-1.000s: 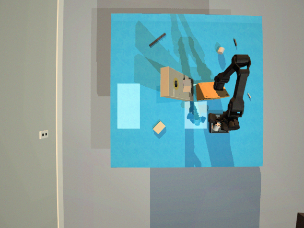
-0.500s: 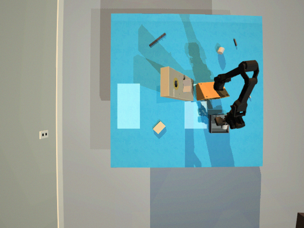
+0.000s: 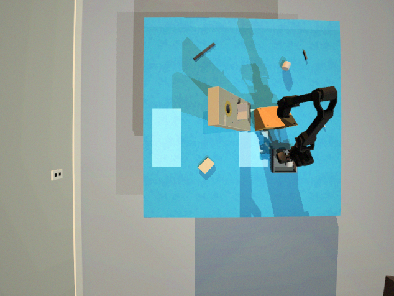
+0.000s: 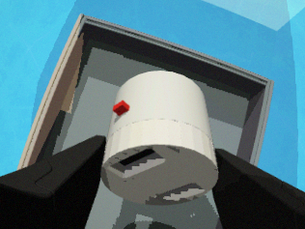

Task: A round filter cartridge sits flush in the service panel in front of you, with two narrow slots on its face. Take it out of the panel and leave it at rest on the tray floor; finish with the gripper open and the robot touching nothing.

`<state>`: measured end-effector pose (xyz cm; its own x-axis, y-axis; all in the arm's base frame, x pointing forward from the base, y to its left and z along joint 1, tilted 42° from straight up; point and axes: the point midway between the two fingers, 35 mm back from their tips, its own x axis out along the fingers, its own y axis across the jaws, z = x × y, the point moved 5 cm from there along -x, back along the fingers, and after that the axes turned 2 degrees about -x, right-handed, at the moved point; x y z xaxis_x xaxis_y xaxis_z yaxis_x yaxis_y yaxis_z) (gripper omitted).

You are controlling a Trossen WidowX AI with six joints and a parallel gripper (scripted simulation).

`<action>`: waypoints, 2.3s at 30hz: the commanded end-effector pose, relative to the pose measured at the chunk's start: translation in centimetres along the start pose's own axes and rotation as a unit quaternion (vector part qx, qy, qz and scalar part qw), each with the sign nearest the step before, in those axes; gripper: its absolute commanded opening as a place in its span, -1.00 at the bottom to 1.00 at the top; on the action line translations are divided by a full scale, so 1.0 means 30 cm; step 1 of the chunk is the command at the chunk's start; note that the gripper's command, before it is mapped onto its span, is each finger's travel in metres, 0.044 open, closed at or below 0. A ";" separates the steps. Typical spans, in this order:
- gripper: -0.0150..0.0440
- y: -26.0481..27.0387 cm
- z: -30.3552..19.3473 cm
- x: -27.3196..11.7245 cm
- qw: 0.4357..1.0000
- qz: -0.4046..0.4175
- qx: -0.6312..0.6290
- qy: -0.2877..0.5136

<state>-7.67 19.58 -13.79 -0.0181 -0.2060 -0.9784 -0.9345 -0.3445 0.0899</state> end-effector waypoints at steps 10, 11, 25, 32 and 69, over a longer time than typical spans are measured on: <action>-0.40 0.003 -0.070 0.096 1.000 0.000 -0.002 0.003; -0.31 0.003 -0.070 0.096 1.000 0.000 -0.002 0.003; 0.93 0.003 -0.070 0.096 1.000 0.000 -0.002 0.003; 1.00 0.000 0.018 -0.041 1.000 0.000 -0.002 0.003; 1.00 0.001 0.029 -0.070 1.000 0.002 0.001 0.002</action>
<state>-7.99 20.84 -11.89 -0.0196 -0.2108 -0.9773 -0.9349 -0.3427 0.0926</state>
